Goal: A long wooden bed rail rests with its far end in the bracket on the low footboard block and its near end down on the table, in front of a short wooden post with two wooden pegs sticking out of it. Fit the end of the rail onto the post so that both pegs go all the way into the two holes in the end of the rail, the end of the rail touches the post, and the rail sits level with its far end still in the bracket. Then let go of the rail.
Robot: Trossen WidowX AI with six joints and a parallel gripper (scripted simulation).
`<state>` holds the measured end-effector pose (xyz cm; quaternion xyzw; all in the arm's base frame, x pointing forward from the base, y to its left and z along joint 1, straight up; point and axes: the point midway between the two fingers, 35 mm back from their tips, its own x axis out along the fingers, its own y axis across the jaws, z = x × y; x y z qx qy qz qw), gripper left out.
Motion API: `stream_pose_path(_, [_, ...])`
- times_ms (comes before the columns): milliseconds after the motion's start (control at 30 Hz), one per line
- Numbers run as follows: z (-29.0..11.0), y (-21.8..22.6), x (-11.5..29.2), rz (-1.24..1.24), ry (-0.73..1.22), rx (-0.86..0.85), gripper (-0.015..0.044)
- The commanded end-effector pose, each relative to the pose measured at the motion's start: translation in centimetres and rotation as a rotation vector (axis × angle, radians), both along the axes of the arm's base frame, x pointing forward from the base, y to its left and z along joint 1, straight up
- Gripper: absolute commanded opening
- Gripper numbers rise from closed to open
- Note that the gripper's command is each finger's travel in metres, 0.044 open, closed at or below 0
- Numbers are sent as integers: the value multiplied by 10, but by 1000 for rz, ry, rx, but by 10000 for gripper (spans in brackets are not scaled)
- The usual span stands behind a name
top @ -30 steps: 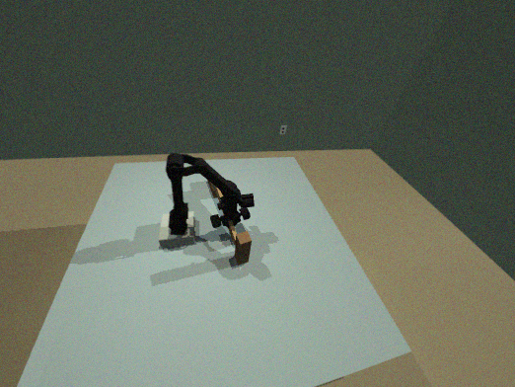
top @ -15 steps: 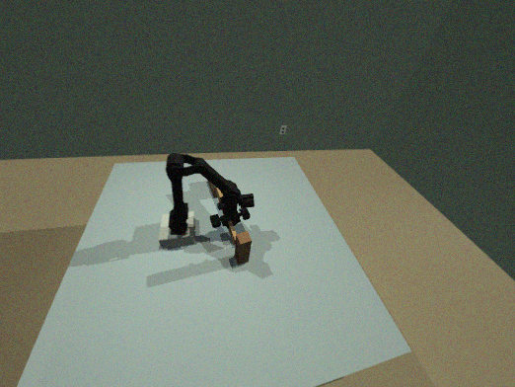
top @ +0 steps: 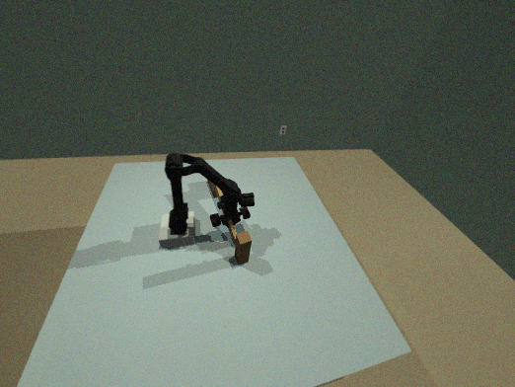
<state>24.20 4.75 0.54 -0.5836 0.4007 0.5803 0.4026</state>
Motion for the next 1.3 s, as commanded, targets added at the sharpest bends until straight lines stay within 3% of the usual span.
stream_pose_path(0, [5, 2, 3, 3, -10, 9, 0])
stream_pose_path(1267, [24, 2, 4, 3, -11, 9, 0])
